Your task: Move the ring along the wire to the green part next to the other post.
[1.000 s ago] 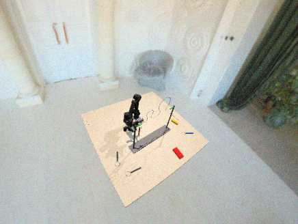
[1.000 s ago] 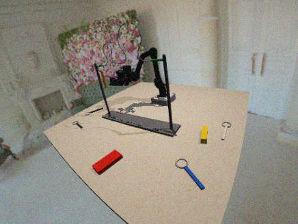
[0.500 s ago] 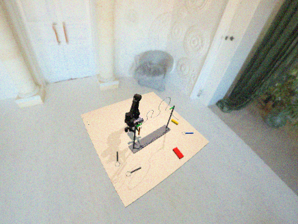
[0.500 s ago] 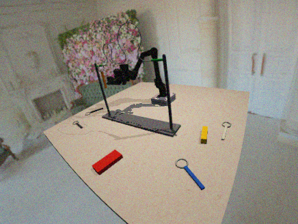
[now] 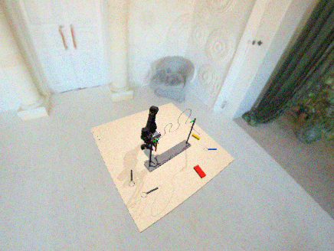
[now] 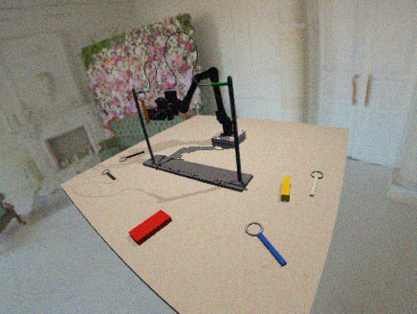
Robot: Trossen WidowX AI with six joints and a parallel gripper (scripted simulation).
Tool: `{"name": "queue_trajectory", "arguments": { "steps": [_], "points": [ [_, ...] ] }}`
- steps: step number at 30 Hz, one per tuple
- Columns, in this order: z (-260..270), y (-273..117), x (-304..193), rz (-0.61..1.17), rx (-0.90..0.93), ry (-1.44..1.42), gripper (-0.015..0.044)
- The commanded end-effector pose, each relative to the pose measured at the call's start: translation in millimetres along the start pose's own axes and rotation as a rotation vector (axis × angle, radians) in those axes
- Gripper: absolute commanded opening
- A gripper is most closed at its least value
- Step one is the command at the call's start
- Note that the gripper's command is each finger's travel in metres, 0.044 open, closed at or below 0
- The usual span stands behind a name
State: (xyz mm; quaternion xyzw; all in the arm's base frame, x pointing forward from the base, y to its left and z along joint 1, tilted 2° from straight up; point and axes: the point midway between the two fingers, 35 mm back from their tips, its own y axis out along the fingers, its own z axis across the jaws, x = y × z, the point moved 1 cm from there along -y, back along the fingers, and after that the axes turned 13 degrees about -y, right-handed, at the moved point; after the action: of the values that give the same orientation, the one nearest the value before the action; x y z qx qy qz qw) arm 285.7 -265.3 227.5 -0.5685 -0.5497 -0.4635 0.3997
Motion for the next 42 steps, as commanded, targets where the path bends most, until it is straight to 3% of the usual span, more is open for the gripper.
{"name": "queue_trajectory", "arguments": {
  "steps": [1, 22, 40, 42],
  "points": [
    [-1.0, 6.3, 0.0, 0.001, -0.003, -0.006, 0.016],
    [1.4, 39.6, 0.8, -0.002, -0.004, -0.006, 0.016],
    [1.5, 40.7, 0.8, -0.002, -0.004, -0.006, 0.016],
    [2.1, 40.5, 1.3, -0.004, 0.0, -0.001, 0.0107]
  ]
}}
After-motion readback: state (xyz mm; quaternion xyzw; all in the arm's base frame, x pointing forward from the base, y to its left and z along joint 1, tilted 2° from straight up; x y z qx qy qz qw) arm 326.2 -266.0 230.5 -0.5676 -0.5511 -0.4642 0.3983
